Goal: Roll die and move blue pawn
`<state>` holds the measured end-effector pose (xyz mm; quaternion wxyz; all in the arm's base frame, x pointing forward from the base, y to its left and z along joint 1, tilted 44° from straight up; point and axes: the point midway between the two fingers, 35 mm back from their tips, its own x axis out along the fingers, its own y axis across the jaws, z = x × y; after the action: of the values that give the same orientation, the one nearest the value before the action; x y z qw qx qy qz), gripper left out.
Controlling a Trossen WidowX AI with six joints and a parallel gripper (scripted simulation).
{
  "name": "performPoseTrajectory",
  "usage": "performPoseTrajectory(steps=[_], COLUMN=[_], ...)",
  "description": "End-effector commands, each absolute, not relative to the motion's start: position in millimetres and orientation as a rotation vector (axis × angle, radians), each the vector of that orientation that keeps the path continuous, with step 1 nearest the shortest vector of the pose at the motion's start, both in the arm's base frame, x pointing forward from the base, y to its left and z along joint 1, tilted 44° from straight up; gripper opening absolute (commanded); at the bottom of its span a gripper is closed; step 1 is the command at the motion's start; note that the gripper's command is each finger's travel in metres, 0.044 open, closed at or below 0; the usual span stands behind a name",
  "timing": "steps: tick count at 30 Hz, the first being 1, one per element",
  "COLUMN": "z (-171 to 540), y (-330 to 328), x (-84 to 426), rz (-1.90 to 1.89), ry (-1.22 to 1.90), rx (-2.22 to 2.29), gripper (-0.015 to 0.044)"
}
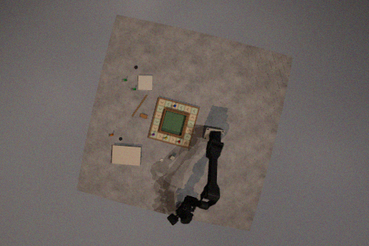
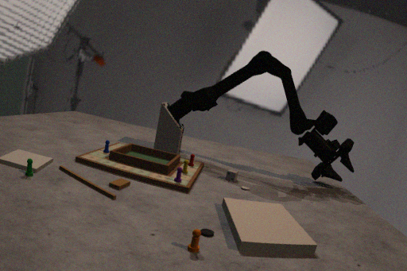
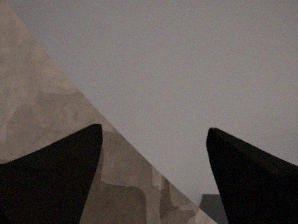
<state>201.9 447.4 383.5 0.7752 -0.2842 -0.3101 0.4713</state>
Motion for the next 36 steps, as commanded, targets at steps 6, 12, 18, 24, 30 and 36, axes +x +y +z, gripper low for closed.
performPoseTrajectory(steps=[6, 12, 18, 24, 30, 36], z=[302, 256, 209, 165, 137, 126], y=[390, 341, 282, 215, 168, 150], x=[275, 299, 308, 299, 277, 264], rz=[1.137, 1.105, 0.966, 0.689, 0.404, 0.244], ry=[-0.084, 0.314, 0.728, 1.134, 1.403, 1.527], rx=[-0.424, -0.210, 0.081, 0.482, 0.818, 0.978], gripper=[0.0275, 0.0275, 0.0275, 0.0275, 0.0275, 0.0275])
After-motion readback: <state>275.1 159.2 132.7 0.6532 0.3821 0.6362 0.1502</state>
